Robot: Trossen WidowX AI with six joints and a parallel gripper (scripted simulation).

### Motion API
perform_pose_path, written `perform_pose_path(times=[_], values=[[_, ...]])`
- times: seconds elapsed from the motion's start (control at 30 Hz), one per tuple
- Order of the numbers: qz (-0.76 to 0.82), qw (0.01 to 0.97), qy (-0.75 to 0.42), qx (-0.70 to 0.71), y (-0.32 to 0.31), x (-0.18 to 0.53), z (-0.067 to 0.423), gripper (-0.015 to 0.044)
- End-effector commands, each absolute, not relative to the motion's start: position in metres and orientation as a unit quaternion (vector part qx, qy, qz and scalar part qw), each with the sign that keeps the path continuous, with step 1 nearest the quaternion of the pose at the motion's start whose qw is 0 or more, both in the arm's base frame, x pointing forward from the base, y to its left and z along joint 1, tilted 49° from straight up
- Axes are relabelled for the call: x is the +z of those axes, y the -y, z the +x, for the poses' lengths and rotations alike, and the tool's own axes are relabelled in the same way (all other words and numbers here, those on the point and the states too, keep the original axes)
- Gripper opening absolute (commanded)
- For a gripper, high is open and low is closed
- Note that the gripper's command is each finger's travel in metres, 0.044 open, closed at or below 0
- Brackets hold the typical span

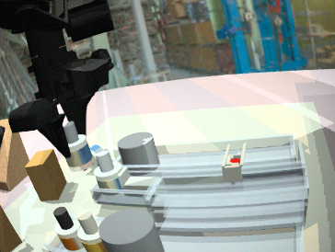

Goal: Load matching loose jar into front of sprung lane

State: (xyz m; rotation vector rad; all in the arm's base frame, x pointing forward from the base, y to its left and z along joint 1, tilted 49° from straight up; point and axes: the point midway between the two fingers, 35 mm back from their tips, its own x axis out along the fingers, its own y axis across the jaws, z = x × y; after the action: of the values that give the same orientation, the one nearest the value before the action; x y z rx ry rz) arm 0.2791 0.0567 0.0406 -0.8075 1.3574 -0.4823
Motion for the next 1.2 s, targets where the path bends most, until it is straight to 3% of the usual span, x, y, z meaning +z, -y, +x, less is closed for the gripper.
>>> perform_pose_path(times=[0.0,1.17], values=[[-0.36,0.678,-0.604,-0.217,-0.048,0.034,0.28,0.0],[-0.36,0.678,-0.603,-0.218,-0.042,0.027,0.295,0.0]])
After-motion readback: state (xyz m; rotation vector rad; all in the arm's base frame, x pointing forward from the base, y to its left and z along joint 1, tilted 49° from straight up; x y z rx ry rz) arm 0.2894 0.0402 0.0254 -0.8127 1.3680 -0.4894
